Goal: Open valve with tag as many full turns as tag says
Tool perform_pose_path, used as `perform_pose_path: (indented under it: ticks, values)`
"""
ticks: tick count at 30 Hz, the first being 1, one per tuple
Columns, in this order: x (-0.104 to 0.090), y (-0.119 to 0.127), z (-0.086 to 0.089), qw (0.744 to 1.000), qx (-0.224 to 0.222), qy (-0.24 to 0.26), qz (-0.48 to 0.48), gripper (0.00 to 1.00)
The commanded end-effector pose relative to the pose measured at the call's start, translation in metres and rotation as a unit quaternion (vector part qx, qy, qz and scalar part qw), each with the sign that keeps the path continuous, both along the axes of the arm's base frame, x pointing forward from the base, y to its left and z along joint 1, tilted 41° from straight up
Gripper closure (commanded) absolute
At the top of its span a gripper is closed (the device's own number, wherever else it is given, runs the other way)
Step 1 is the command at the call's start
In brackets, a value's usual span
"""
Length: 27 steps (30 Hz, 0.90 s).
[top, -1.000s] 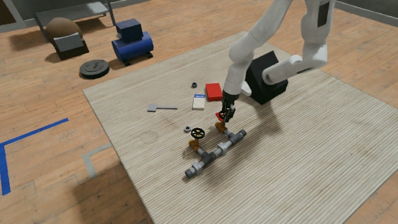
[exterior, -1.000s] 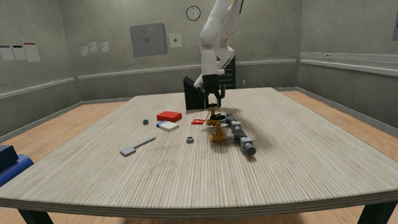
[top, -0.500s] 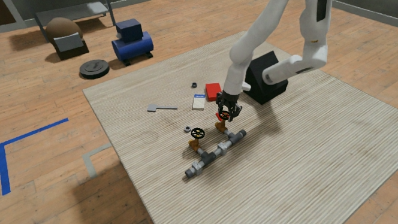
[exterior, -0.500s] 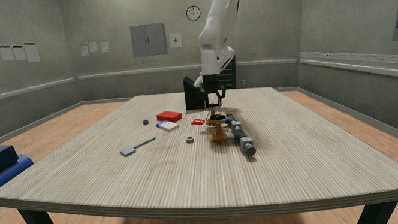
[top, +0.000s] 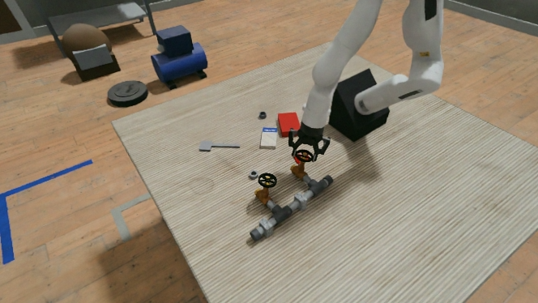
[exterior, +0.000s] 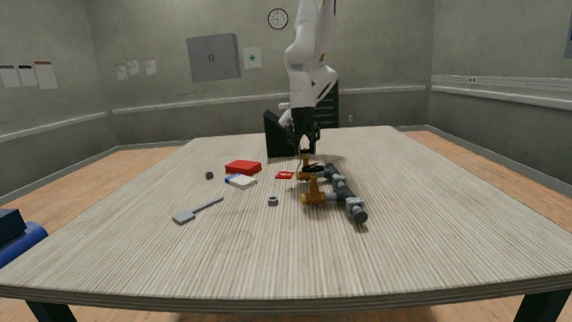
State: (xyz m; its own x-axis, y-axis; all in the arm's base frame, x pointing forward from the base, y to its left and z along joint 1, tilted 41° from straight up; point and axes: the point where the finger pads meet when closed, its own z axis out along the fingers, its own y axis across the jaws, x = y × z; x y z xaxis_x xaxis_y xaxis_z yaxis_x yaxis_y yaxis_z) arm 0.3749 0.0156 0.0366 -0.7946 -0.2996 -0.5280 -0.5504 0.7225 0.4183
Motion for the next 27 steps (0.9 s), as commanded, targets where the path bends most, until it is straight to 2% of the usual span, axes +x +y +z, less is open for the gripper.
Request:
perform_pose_path:
  ticks: [1,6,8,16,27]
  values:
    - [0.0002,-0.0005,0.0000,0.994,-0.025,-0.079,0.072,0.33]
    - [0.0002,-0.0005,0.0000,0.980,-0.050,-0.136,0.140,0.33]
    - [0.0002,-0.0005,0.0000,0.980,-0.050,-0.136,0.140,0.33]
    - [0.0002,-0.0005,0.0000,0.952,-0.078,-0.201,0.217,0.33]
    - [0.0002,-0.0005,0.0000,0.932,-0.094,-0.236,0.258,0.33]
